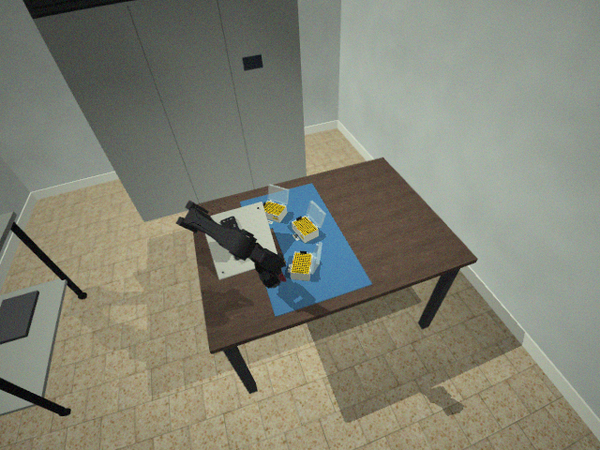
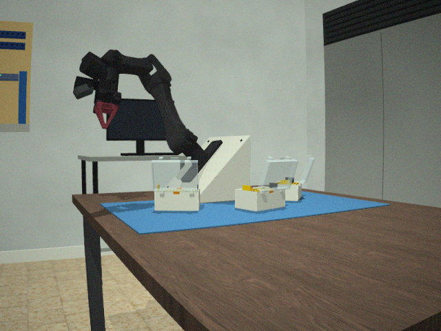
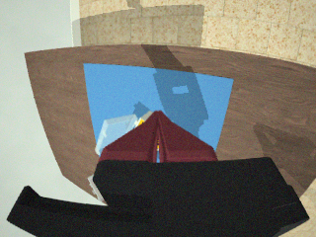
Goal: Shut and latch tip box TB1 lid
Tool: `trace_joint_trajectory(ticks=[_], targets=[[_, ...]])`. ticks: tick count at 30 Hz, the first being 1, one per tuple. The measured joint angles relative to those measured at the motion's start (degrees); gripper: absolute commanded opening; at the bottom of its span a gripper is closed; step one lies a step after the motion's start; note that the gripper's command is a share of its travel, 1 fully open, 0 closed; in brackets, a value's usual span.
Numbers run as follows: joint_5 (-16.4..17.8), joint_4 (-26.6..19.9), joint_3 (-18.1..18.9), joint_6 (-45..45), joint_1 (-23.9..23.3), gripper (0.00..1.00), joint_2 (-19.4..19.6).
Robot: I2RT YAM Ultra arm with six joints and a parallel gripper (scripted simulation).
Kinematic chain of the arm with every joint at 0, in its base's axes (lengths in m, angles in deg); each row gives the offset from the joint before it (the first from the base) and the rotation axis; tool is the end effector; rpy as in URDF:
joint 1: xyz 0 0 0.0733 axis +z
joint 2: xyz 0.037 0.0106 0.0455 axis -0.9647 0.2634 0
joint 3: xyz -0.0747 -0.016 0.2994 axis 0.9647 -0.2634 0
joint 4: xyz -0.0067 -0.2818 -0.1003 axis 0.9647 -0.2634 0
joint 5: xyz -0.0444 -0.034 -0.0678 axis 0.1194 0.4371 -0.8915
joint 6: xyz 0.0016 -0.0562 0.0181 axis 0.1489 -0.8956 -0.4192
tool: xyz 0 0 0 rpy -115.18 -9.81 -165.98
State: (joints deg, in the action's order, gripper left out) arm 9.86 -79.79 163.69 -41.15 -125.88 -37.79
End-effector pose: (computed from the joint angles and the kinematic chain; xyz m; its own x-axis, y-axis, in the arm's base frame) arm 0.0704 -0.1005 0.4687 0.1086 0.5747 -0.8112 0.9285 0.2329 0.2893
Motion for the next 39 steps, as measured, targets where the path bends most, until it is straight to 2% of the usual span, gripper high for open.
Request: trace_joint_trajectory(ticks=[2,8,11,17,23,26,39], targets=[[0.1,-0.6,-0.9,-0.5,2.4,0.00,0.3],[1.2,-1.4,-1.1,-2.8,4.2,0.00,1.6],[0.9,-1.9,-2.8,-3.1,7.8,0.00,2.1],[2.2,-3.2,-3.8,-5.8,11.5,0.00,4.0],[3.8,-4.4,-4.3,-8.8,13.7,0.00,5.5],[3.6,-4.7,-5.9,-9.0,17.0,0.00,5.6],[5.9,-7.4,-8.6,-14.2,25.4,0.00,9.1]])
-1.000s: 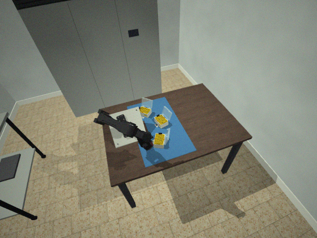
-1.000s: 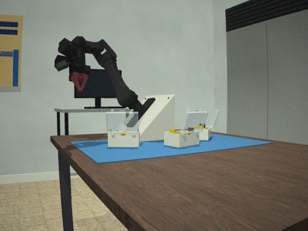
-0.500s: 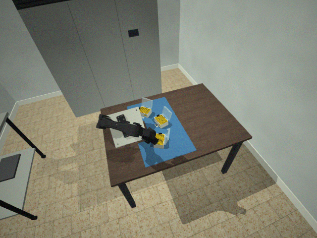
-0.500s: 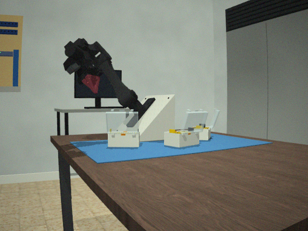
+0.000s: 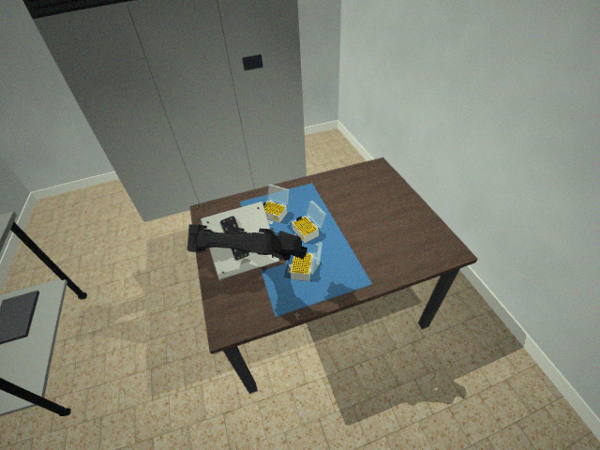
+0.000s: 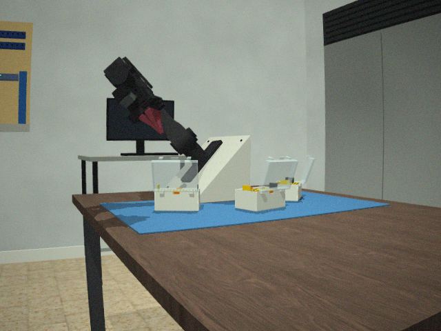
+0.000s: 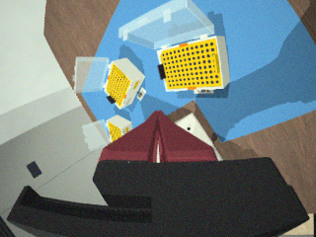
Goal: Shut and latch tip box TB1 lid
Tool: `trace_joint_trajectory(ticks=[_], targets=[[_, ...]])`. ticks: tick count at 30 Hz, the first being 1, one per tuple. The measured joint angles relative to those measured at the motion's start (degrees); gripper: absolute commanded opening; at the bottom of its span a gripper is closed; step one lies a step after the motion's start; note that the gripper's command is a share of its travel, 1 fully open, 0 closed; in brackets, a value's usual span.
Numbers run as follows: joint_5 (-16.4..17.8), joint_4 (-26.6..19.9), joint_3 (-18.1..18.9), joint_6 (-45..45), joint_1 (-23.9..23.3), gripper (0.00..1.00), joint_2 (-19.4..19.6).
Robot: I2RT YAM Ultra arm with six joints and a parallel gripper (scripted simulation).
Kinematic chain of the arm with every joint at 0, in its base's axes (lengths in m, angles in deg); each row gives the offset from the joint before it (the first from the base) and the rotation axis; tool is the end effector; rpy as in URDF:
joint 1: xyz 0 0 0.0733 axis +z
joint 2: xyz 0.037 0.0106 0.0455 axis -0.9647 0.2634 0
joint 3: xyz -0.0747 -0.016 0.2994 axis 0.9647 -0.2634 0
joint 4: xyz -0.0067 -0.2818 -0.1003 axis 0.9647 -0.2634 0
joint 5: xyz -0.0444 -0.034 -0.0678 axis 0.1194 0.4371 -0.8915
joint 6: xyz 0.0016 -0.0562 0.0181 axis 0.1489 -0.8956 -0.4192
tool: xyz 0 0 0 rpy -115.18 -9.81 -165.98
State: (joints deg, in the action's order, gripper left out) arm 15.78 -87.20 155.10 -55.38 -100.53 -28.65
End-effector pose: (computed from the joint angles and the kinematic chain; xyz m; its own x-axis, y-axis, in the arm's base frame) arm 0.1552 -0.0793 0.3883 -0.6229 0.5472 -0.5591 0.6440 0.7644 0.0307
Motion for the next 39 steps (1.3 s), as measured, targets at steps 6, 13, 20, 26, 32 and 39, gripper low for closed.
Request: trace_joint_trajectory(ticks=[6,13,20,26,32,39], targets=[[0.9,-0.7,-1.5,-2.4,3.8,0.00,1.7],[1.9,-2.1,-3.8,-4.5,9.8,0.00,3.4],[2.9,-3.1,-5.0,-7.0,13.7,0.00,5.0],[4.0,-4.2,-7.0,-9.2,18.8,0.00,6.8],[-1.0,-4.2,-5.4,-6.5,28.3,0.00,14.2],[-9.0,-4.1,-1.4,-2.3,34.9,0.00,24.4]])
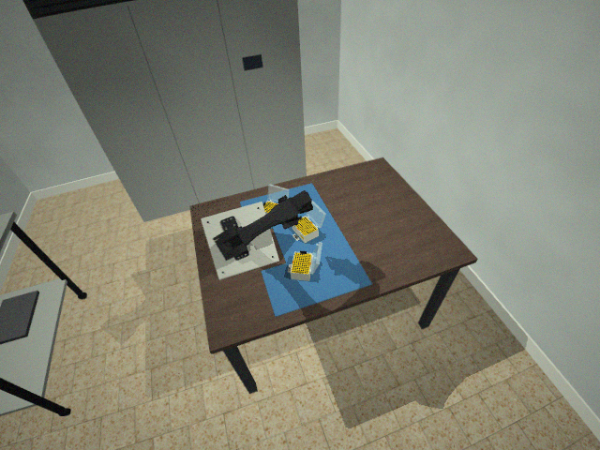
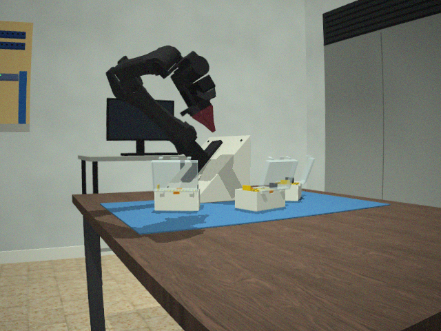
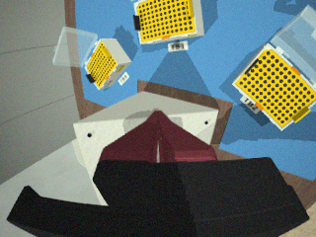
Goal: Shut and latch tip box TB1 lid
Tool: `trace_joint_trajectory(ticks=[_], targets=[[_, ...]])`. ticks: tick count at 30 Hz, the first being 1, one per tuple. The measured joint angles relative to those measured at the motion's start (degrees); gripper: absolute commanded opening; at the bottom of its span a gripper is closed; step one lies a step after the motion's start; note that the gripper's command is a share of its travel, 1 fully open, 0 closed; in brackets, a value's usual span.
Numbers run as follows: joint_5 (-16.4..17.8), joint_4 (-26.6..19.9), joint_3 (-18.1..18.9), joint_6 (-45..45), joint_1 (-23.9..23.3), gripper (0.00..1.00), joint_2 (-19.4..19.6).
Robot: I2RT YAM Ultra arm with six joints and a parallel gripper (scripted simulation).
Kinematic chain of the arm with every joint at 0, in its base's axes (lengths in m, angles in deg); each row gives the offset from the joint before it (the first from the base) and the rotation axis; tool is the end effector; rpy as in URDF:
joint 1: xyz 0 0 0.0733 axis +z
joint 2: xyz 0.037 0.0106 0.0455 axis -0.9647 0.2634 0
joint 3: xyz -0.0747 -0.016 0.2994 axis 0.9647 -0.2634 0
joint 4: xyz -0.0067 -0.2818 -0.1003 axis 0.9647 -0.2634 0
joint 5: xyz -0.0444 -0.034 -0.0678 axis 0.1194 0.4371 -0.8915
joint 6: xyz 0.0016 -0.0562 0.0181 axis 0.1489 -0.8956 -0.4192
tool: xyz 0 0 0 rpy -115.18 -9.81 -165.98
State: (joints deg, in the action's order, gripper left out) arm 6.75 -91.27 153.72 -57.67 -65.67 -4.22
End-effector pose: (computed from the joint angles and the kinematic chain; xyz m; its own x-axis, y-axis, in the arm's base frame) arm 0.2594 0.0307 0.2934 -0.9936 0.0209 -0.1112 0.0485 0.9667 -0.2514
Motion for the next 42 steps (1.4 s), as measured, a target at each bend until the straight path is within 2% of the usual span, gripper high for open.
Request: trace_joint_trajectory(ticks=[9,13,19,25,31,37,42], targets=[[-11.9,-3.1,9.7,5.6,7.2,0.00,19.9],[-15.4,-4.9,12.6,7.3,8.6,0.00,25.2],[-21.3,-9.5,21.7,10.3,10.4,0.00,37.0],[-23.3,-11.1,28.0,10.7,10.5,0.00,44.2],[-24.1,-11.9,33.3,10.4,10.0,0.00,48.0],[-24.6,-12.7,41.7,9.7,9.4,0.00,55.0],[-24.8,-14.1,50.0,9.2,8.8,0.00,61.4]])
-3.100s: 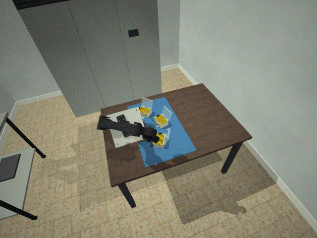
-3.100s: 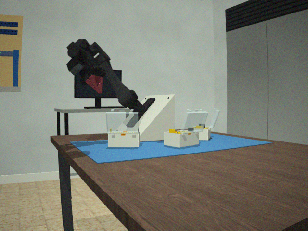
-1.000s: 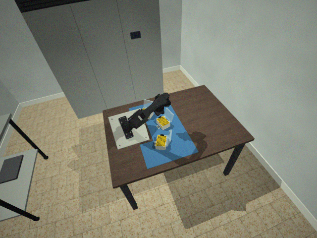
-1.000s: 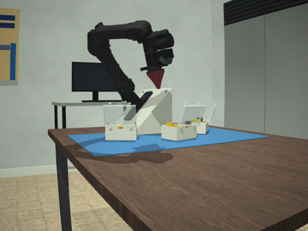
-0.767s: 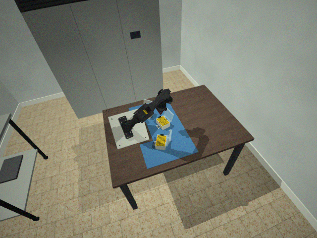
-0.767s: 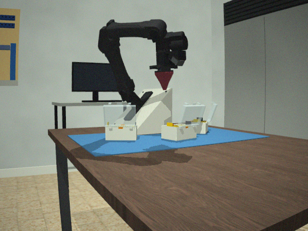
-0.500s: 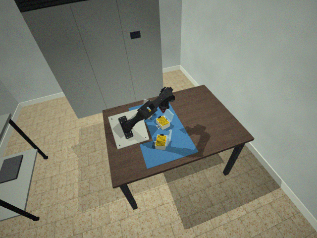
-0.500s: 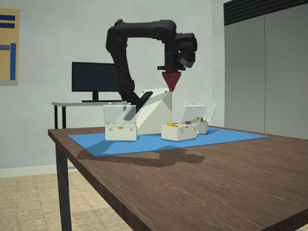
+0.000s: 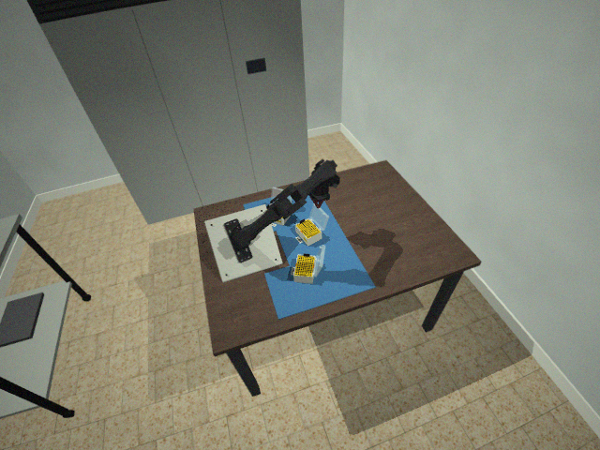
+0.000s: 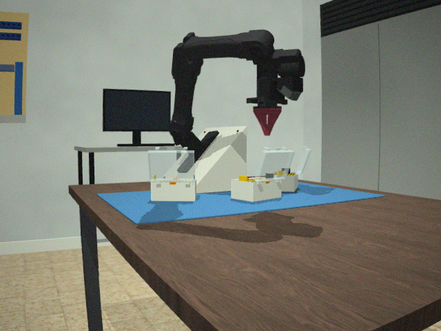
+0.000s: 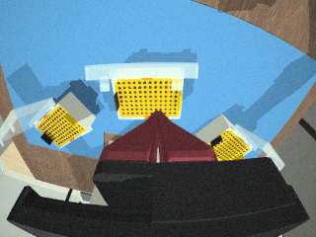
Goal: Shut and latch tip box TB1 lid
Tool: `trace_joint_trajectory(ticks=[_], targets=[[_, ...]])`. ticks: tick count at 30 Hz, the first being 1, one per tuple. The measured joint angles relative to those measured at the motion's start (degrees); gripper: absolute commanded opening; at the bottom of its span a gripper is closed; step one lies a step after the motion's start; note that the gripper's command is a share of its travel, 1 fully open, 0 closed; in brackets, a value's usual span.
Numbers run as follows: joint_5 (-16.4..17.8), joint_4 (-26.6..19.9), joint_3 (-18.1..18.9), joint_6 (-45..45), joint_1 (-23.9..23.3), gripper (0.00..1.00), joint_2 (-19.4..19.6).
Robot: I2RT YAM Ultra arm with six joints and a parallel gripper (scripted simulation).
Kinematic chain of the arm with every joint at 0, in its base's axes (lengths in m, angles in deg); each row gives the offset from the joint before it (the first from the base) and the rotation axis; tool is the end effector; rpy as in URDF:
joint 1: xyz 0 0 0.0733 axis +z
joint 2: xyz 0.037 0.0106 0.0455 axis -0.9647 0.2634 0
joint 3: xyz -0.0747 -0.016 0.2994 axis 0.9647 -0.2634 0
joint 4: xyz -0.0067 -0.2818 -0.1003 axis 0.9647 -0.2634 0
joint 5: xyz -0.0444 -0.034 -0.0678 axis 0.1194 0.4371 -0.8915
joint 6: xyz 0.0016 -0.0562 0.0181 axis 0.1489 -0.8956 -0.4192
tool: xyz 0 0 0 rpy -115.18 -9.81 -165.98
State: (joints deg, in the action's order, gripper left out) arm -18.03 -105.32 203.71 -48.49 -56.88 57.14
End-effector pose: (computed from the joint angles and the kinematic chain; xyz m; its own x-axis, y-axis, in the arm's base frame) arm 0.4818 0.1270 0.1480 -0.9881 -0.0473 0.1463 -0.1363 0.7097 -0.6912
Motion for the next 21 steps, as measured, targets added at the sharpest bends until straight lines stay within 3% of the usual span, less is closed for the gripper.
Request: trace_joint_trajectory(ticks=[5,10,21], targets=[[-0.2,-1.7,6.3,-0.5,-0.1,0.00,4.4],[-0.4,-2.8,17.2,-0.9,-0.7,0.00,11.0],[-0.4,-3.4,19.4,-1.1,-0.9,0.00,12.8]])
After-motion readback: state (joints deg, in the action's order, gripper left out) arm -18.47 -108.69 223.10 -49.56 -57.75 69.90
